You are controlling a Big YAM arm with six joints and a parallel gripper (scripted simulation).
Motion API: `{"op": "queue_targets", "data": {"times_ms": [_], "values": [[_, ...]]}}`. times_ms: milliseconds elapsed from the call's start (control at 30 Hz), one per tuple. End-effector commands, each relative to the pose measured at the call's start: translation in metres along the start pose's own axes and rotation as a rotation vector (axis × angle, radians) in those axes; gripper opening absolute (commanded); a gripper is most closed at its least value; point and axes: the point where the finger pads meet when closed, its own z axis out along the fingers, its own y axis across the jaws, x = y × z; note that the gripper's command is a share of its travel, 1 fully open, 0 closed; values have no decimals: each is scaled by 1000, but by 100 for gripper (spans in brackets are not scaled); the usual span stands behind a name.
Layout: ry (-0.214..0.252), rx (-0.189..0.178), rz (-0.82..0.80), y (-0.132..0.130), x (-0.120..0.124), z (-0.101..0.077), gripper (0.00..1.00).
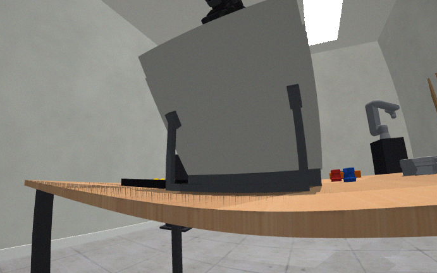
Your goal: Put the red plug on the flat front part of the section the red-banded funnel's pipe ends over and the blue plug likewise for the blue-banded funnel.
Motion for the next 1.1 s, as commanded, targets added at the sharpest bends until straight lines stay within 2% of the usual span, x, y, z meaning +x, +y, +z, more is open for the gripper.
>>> {"op": "queue_targets", "data": {"times_ms": [0, 167, 200, 1067], "values": [[-10, 1, 2, 3, 0, 8, 0], [-13, 1, 2, 4, 1, 10, 0], [-25, 1, 1, 0, -7, -2, 59], [-26, 1, 1, 0, -6, -1, 59]]}}
